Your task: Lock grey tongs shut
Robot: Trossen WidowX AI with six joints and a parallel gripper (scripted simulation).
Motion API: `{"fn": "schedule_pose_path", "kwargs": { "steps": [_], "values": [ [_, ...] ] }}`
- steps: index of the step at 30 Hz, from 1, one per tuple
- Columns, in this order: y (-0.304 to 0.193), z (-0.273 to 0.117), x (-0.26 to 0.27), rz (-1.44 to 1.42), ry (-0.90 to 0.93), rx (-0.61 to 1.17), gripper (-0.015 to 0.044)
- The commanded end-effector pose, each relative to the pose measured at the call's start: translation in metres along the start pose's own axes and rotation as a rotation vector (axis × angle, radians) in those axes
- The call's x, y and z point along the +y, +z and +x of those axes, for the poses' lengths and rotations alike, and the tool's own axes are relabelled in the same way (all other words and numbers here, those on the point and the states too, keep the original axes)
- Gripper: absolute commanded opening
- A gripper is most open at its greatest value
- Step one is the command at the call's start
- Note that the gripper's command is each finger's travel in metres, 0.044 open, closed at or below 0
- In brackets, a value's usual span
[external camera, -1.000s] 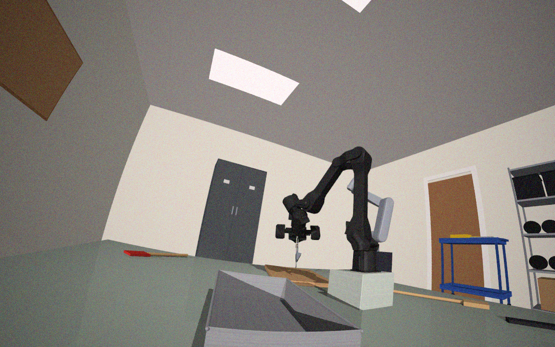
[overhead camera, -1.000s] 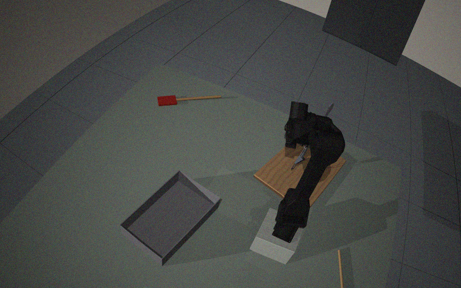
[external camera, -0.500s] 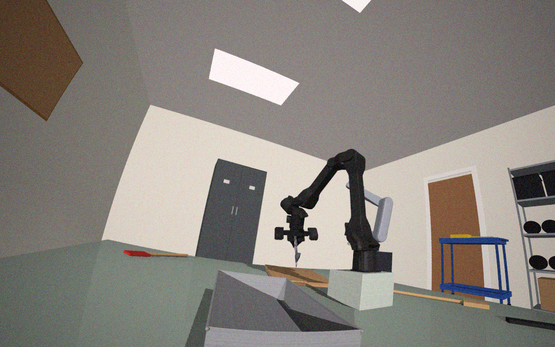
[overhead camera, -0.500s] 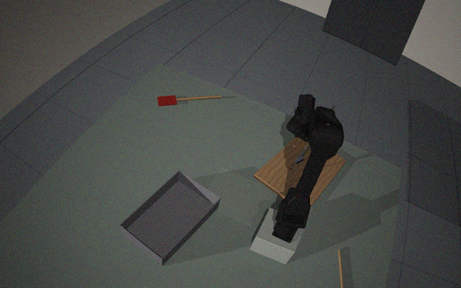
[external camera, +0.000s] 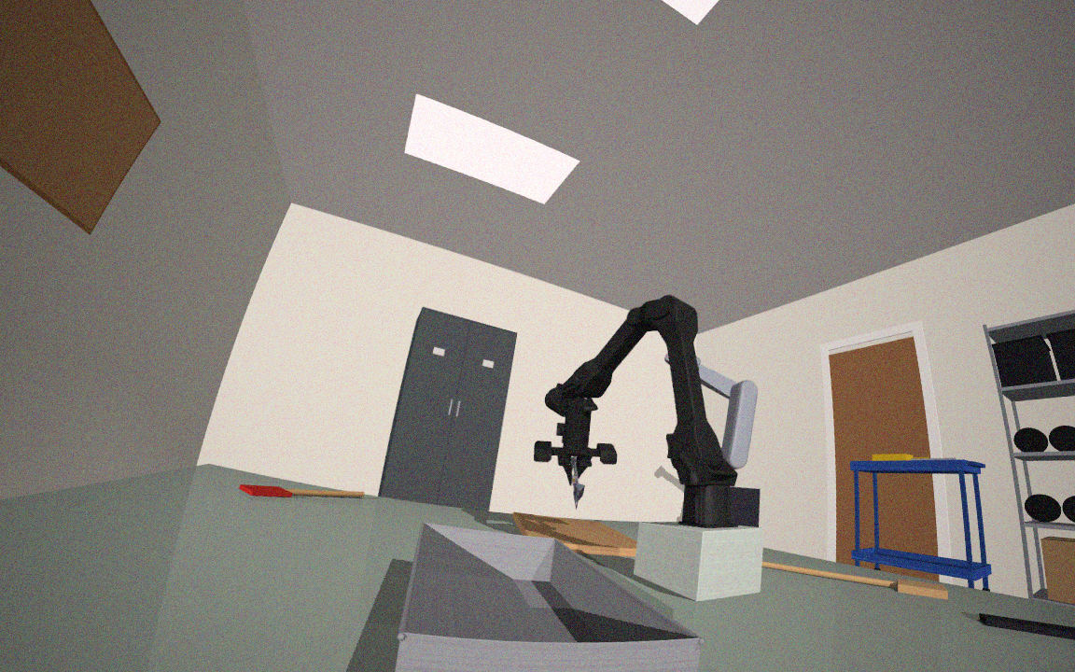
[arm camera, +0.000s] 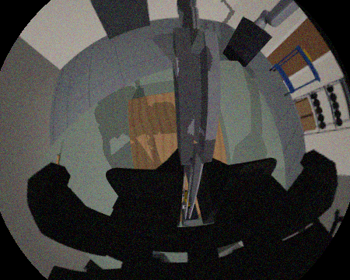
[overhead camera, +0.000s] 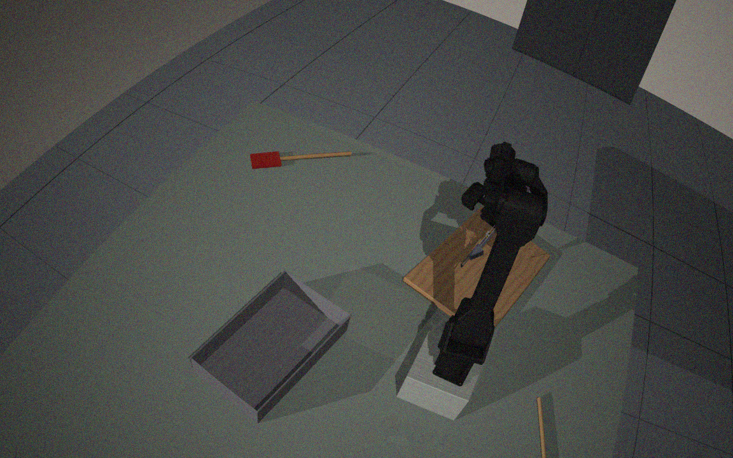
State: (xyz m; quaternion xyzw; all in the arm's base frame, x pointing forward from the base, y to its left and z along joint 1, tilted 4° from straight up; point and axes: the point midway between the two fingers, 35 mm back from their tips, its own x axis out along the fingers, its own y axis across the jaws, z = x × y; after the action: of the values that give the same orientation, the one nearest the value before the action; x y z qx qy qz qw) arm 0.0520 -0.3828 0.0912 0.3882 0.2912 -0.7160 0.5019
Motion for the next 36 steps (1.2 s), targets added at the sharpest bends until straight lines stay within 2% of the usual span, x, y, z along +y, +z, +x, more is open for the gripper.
{"fn": "schedule_pose_path", "kwargs": {
  "steps": [1,23,36],
  "values": [
    [0.004,-0.003,-0.001,0.02,0.014,0.061,-0.015],
    [-0.002,-0.02,-0.016,0.14,0.061,0.477,-0.015],
    [-0.003,-0.019,-0.017,0.146,0.062,0.489,-0.015]
  ]
}}
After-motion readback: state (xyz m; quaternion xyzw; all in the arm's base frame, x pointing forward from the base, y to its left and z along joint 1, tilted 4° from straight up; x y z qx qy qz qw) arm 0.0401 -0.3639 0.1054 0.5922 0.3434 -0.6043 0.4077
